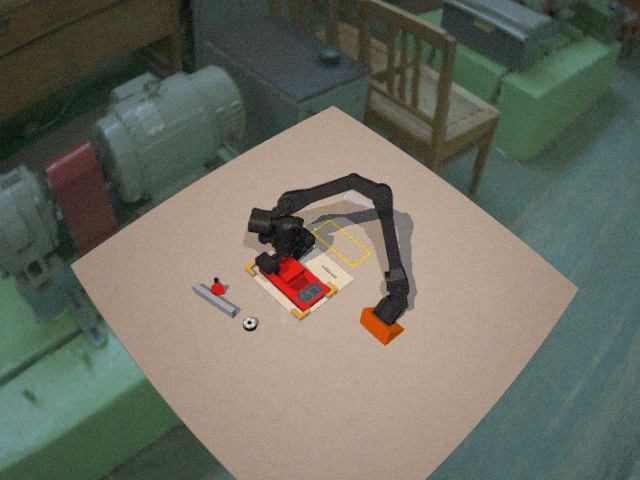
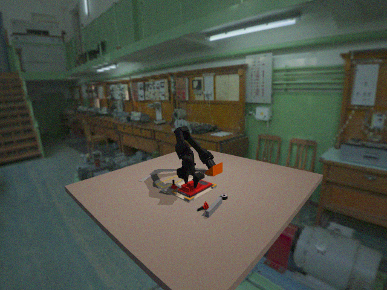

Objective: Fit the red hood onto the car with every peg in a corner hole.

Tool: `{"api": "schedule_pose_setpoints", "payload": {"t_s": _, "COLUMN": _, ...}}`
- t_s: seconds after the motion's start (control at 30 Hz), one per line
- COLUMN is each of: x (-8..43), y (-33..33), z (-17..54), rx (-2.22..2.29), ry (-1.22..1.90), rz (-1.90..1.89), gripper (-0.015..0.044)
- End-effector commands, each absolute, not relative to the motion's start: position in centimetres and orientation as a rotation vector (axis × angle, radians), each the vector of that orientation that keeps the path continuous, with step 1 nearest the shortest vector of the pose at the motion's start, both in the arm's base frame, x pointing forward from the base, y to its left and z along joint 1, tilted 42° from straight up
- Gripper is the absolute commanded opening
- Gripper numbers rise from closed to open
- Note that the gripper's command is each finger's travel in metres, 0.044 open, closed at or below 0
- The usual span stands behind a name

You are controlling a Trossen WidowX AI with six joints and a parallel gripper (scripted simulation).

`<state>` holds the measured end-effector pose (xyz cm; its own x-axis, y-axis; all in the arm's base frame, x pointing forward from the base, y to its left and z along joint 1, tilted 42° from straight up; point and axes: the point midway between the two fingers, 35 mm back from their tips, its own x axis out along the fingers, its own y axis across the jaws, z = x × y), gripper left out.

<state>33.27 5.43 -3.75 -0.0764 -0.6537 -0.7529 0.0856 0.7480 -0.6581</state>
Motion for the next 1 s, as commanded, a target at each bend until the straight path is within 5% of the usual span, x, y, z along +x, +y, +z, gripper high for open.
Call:
{"api": "schedule_pose_setpoints", "payload": {"t_s": 0.0, "x": 33.3, "y": 5.4, "z": -3.7, "rx": -0.478, "ry": 1.537, "rz": -0.650, "gripper": 0.0157}}
{"api": "schedule_pose_setpoints", "payload": {"t_s": 0.37, "x": 33.3, "y": 5.4, "z": -3.7, "rx": -0.478, "ry": 1.537, "rz": -0.650, "gripper": 0.0440}}
{"api": "schedule_pose_setpoints", "payload": {"t_s": 0.97, "x": 33.8, "y": 10.1, "z": 1.5, "rx": -0.480, "ry": 1.534, "rz": -0.650, "gripper": 0.0440}}
